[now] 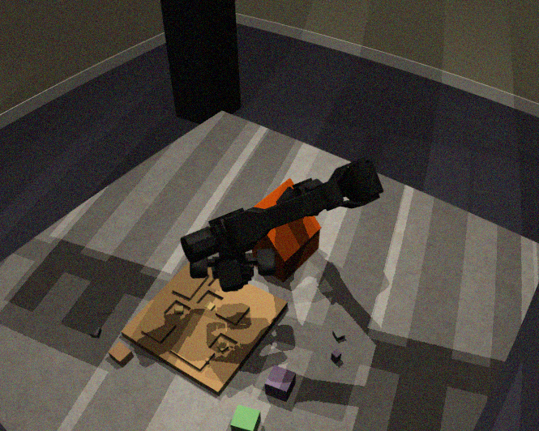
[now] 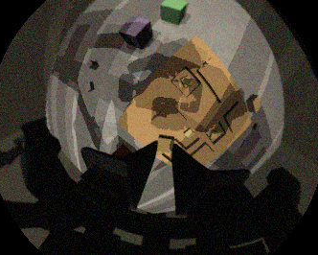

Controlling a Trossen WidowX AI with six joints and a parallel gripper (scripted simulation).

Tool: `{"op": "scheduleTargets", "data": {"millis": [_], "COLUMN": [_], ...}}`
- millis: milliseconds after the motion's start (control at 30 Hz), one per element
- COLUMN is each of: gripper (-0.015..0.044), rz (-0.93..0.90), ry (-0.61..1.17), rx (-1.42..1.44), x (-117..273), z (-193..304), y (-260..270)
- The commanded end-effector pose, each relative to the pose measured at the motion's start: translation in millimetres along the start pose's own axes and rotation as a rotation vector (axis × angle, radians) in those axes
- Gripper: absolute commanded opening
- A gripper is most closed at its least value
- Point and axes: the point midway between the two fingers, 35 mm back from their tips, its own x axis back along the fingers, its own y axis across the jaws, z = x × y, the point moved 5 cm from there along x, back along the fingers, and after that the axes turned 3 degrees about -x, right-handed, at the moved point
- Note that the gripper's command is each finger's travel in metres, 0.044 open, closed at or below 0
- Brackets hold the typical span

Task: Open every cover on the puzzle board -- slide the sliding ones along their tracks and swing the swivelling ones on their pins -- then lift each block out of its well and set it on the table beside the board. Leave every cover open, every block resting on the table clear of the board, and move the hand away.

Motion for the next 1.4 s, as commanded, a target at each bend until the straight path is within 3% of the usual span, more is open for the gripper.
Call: {"op": "scheduleTargets", "data": {"millis": [0, 1367], "gripper": [0.0080, 0.0080], "rz": [0.009, -0.044], "ry": [-0.009, -0.049], "rx": [0.010, 0.019], "x": [3, 10], "z": [-16, -93], "y": [11, 136]}}
